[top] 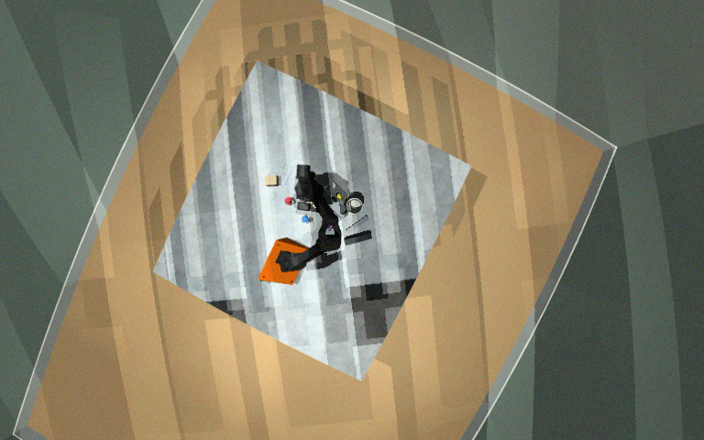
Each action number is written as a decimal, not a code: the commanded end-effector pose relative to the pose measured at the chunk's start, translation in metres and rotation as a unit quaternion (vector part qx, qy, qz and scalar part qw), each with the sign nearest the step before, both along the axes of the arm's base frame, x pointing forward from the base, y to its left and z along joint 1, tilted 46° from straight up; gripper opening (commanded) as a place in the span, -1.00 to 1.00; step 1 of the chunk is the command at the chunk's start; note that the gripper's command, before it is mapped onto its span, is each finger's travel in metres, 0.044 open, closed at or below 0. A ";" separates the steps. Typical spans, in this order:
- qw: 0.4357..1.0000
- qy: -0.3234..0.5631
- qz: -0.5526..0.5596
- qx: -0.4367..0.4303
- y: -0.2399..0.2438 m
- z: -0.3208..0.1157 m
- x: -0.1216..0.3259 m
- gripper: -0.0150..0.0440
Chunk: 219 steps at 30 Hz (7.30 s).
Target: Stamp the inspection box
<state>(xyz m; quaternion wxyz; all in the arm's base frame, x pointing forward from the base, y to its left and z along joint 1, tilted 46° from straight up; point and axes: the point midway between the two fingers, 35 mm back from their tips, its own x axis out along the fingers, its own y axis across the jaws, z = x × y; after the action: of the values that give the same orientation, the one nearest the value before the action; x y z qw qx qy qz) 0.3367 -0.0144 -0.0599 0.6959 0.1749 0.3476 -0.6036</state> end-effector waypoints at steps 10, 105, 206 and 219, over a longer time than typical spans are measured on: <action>1.000 0.003 0.002 -0.005 -0.008 -0.007 -0.002 -0.49; 1.000 0.003 0.002 -0.007 -0.018 -0.016 -0.002 -0.49; 1.000 0.002 0.002 -0.004 0.052 0.020 0.016 -0.49; 1.000 0.000 0.001 -0.003 0.082 -0.009 0.042 -0.49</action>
<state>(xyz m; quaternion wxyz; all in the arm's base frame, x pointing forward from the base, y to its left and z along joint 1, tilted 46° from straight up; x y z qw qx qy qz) 0.3739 0.0575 -0.0588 0.6981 0.1715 0.3437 -0.6043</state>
